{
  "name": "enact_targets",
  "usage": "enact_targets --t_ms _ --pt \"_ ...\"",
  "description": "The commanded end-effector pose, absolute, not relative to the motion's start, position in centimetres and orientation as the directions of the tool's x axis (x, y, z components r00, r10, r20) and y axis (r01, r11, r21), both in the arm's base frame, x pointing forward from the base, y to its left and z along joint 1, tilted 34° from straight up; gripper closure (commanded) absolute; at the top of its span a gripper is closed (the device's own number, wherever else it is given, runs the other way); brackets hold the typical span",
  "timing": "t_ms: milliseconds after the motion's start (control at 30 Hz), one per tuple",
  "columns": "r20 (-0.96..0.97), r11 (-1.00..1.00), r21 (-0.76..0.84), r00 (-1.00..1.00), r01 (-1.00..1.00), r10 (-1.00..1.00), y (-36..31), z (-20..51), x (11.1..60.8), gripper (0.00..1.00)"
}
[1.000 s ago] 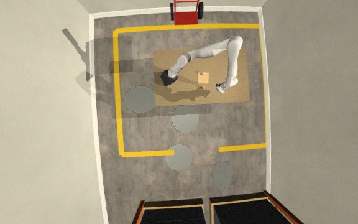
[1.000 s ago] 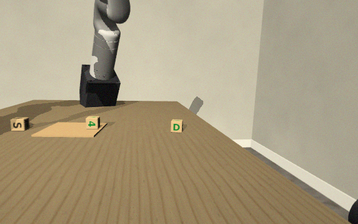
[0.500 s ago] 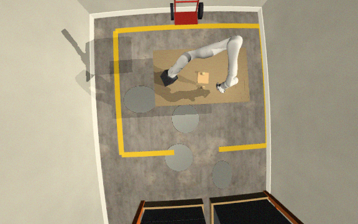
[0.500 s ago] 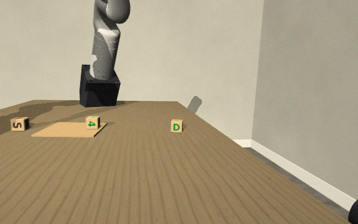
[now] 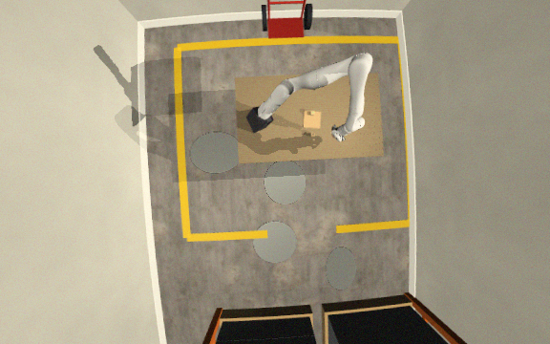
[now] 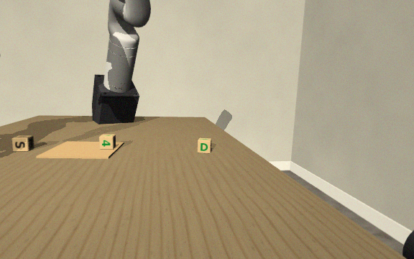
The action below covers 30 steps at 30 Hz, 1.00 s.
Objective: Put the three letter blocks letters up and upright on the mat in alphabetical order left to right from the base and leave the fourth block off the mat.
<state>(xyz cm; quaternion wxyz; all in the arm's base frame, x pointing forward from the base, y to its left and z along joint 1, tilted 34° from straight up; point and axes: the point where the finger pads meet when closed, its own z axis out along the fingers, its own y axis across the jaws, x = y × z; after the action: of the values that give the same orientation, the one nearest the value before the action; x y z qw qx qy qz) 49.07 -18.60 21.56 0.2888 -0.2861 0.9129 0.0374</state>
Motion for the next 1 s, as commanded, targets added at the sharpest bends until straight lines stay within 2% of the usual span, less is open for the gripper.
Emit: enact_targets --t_ms 0,333,633,833,900,967 --pt "-0.553 0.849 -0.077 -0.686 -0.523 -0.473 -17.9 21.7 48.9 0.74" --pt "-0.561 0.928 0.049 -0.779 -0.368 -0.28 -15.8 21.5 48.0 0.74" --pt "-0.517 0.966 0.239 -0.855 -0.094 0.045 -12.8 21.1 46.3 0.74" --pt "-0.438 0.921 0.368 -0.849 0.13 0.295 -10.8 20.7 44.8 0.74" --pt "-0.438 0.921 0.368 -0.849 0.13 0.295 -10.8 20.7 44.8 0.74" --pt "-0.403 0.89 0.407 -0.833 0.207 0.378 -10.1 20.6 44.3 0.74"
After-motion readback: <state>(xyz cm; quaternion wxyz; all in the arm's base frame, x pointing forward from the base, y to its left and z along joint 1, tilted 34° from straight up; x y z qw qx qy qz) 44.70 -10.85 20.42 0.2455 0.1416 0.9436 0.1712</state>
